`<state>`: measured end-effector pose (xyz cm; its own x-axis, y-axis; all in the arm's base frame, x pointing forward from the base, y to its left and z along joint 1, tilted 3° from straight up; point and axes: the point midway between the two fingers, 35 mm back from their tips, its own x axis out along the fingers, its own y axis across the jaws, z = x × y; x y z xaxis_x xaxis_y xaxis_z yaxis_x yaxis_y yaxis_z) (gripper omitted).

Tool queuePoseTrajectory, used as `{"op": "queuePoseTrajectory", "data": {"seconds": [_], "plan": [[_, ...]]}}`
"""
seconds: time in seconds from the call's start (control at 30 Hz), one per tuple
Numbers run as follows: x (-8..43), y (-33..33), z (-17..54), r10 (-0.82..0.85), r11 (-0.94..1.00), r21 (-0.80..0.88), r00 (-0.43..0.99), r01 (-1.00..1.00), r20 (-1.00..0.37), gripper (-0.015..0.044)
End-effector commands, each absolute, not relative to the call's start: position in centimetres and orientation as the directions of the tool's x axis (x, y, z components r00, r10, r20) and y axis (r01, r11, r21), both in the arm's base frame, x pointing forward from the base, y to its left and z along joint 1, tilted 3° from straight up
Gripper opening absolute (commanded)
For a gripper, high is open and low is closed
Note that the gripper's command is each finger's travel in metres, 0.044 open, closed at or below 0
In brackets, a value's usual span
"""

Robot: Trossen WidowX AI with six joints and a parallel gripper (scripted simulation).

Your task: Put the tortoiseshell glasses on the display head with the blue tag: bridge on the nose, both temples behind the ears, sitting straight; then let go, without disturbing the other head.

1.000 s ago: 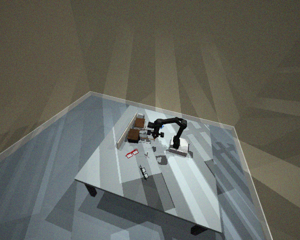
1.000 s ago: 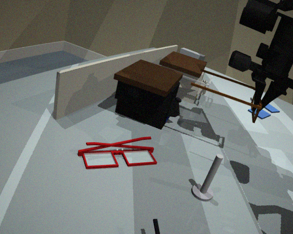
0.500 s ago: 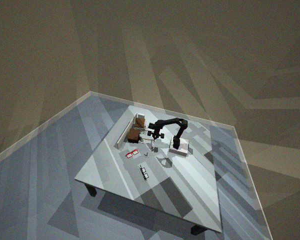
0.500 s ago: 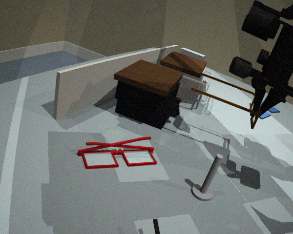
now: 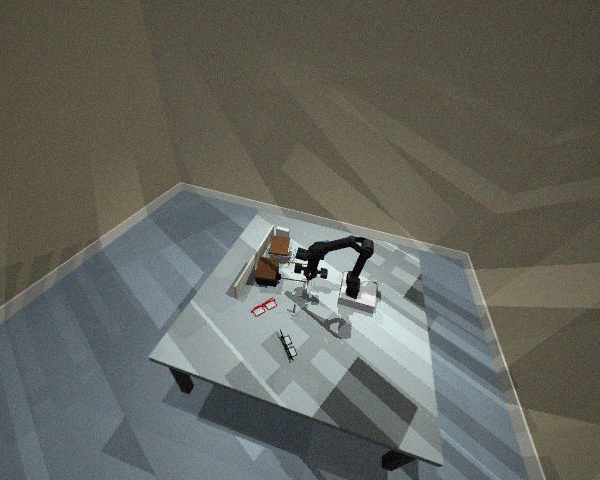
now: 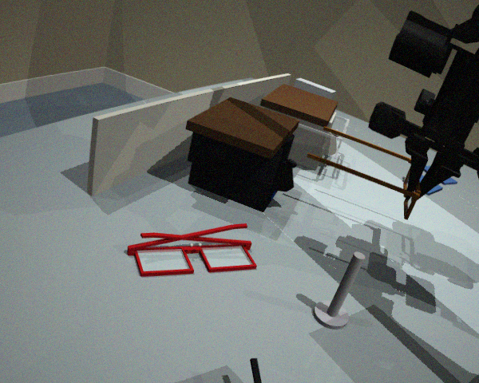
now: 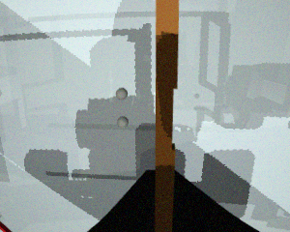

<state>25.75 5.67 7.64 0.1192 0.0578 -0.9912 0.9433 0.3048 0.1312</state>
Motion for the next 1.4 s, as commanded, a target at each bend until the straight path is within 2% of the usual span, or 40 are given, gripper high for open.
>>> {"op": "queuePoseTrajectory", "data": {"seconds": [0.0,1.37], "plan": [[25.7,5.7,7.1,0.067,0.304,0.132,0.117,0.943,-0.991,0.0000],[27.1,6.1,5.2,0.070,0.304,0.141,0.125,0.942,-0.990,0.0000]]}}
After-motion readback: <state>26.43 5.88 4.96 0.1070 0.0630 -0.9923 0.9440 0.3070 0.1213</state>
